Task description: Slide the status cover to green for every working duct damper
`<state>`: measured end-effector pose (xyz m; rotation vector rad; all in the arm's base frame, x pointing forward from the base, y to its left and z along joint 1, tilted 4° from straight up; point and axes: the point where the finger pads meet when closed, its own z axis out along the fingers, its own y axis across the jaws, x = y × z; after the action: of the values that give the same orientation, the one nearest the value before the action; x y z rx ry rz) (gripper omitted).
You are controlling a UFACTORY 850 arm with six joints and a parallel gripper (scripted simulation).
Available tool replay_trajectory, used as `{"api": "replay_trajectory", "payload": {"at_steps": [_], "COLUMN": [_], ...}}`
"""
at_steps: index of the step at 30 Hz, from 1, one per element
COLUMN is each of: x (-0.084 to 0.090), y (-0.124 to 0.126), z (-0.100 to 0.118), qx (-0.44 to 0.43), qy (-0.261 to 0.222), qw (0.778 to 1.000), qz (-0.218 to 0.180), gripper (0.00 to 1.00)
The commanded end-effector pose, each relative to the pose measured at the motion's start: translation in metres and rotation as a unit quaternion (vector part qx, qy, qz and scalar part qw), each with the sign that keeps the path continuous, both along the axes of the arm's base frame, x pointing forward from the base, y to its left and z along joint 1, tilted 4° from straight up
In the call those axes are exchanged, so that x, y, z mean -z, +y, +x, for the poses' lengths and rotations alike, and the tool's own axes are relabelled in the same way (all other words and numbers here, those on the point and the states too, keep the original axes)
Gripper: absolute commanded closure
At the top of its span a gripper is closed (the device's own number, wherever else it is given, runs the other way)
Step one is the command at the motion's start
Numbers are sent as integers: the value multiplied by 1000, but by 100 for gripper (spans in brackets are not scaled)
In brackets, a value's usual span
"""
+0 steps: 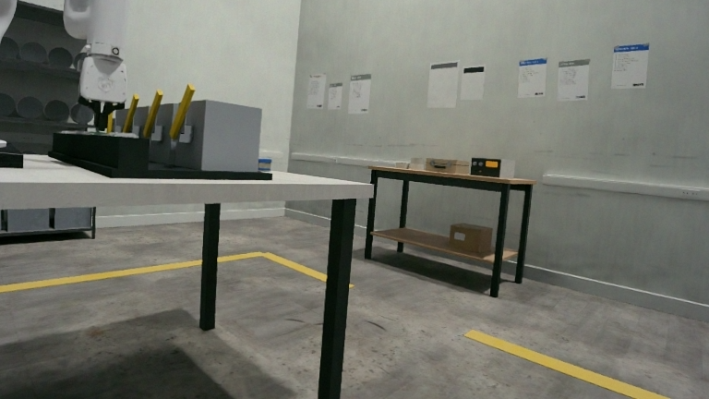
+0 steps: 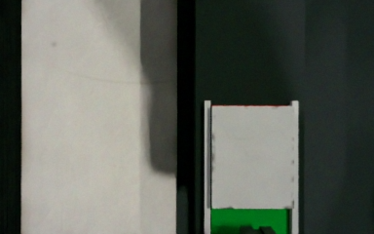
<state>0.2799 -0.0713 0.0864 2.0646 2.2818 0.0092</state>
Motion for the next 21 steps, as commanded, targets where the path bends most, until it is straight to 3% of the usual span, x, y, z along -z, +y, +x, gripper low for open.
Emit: {"api": "replay_trajectory", "payload": {"at_steps": [1, 21], "x": [-3, -18], "y": [0, 1], "z": [0, -1], "qx": [0, 0], "qy": [-2, -2], "qw": [1000, 1000], "qz": [-1, -1], "gripper": [100, 100]}}
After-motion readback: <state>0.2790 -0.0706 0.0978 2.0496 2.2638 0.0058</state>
